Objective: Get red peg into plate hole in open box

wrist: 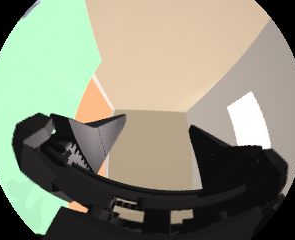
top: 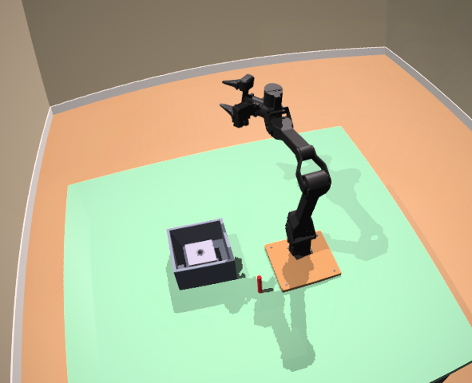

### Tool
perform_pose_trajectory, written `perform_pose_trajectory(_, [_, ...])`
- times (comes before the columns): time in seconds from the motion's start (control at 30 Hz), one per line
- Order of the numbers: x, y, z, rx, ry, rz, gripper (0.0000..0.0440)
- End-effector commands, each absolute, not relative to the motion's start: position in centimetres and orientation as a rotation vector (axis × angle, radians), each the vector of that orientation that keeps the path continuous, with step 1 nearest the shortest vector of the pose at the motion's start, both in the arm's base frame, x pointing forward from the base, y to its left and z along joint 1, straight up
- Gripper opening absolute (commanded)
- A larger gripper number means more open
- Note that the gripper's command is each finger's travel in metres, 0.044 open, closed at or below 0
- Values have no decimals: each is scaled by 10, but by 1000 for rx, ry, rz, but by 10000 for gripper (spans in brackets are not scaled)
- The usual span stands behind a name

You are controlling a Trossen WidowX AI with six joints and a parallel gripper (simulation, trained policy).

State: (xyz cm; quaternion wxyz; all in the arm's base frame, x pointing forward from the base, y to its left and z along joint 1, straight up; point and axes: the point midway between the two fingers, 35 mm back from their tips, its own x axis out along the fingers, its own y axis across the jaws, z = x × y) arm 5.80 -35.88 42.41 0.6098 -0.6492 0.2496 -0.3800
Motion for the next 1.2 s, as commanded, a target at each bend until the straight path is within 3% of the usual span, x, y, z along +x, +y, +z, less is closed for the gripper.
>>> perform_pose_trajectory(0.0, [70, -365, 412, -1393, 560, -873, 440])
perform_pose_trajectory(0.6, [165, -361, 342, -780, 524, -758, 440])
perform_pose_trajectory(1.17, [258, -285, 273, -231, 649, -589, 440])
